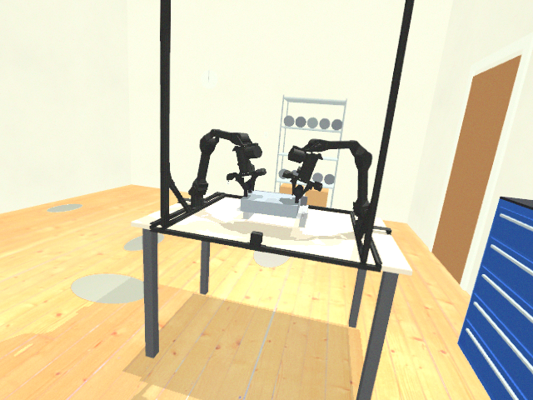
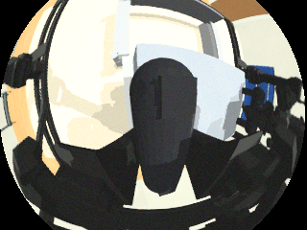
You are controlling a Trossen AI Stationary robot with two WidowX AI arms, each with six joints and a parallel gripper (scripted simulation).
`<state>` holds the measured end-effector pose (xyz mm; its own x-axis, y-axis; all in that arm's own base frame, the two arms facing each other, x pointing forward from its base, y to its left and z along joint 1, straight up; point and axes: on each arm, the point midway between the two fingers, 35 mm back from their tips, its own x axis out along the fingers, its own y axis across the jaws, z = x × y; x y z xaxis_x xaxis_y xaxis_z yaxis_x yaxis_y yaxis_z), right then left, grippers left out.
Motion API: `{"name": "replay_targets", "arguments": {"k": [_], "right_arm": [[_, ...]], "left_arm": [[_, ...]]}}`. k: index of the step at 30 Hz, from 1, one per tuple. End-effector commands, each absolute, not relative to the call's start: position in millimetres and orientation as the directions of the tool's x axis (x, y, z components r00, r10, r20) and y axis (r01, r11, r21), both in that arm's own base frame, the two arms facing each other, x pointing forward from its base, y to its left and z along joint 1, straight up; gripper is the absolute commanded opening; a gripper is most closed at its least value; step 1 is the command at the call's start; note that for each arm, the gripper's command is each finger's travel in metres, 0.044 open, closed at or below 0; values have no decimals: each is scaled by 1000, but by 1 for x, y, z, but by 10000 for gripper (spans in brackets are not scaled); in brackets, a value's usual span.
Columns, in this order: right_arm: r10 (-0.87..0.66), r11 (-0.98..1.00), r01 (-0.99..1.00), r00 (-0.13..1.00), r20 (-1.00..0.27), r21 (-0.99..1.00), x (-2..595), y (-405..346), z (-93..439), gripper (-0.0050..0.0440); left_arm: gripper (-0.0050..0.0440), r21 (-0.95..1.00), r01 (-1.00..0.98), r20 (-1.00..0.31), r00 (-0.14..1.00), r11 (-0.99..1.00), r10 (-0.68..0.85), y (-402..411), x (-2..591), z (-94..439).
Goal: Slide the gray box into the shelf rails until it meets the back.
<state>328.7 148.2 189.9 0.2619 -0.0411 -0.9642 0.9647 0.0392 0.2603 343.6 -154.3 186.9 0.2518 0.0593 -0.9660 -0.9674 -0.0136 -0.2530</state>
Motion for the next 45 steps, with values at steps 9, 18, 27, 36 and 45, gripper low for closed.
{"name": "replay_targets", "arguments": {"k": [9, 18, 27, 36, 45], "right_arm": [[-25, 38, 954, 297, -955, 296, 328, 148, 203, 0], [-25, 39, 954, 297, -955, 296, 329, 148, 195, 0], [-24, 39, 954, 297, -955, 296, 329, 148, 187, 0], [-24, 40, 954, 297, -955, 296, 329, 148, 177, 0], [-24, 40, 955, 297, -955, 295, 329, 148, 169, 0]], "left_arm": [[0, -296, -955, -955, 295, -18, 42, -155, 345, 203], [0, -296, -955, -955, 295, -18, 42, -155, 346, 195], [0, -296, -955, -955, 295, -19, 42, -156, 346, 187], [0, -296, -955, -955, 295, -19, 42, -156, 347, 177], [0, -295, -955, -955, 294, -20, 43, -156, 346, 169]]}}
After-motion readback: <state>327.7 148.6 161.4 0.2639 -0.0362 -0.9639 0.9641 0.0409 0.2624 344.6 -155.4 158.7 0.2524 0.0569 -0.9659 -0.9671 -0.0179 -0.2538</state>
